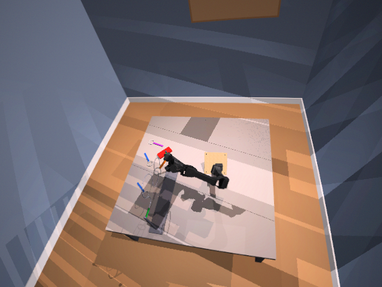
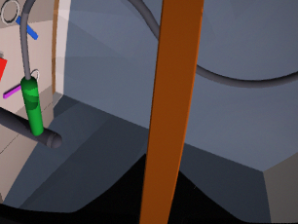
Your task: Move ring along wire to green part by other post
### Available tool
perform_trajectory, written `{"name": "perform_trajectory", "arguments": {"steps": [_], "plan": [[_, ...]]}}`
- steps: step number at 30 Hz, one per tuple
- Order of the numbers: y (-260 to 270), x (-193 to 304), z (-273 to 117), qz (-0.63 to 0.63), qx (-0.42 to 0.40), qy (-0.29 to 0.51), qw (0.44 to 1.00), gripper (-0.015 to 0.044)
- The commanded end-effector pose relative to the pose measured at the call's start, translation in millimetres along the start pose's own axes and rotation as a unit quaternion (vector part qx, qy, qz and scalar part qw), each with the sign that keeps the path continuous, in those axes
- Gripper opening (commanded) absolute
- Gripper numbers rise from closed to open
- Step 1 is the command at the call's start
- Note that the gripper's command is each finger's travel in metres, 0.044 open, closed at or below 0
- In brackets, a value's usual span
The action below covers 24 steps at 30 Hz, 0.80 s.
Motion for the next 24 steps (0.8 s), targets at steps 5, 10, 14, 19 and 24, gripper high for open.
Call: {"name": "perform_trajectory", "arguments": {"steps": [5,10,14,19,24], "plan": [[-19.0,1.3,-3.0,-0.035,0.025,0.009,0.999,-0.015],[-25.3,0.9,-4.5,-0.044,0.03,0.011,0.998,-0.015],[-29.2,0.5,-5.5,-0.045,0.03,0.011,0.998,-0.015],[-30.9,0.1,-6.1,-0.033,0.024,0.009,0.999,-0.015],[-29.8,-0.2,-5.9,-0.01,0.011,0.005,1.0,-0.015]]}}
Point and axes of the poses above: the point midway between the two fingers, 35 mm back from their tips, its own z axis out along the fingers, its own y axis across the jaws, x = y × z, the point moved 1 cm from there along -z, back along the fingers, and after that the axes turned 7 degrees about -z, right-handed, at the moved point
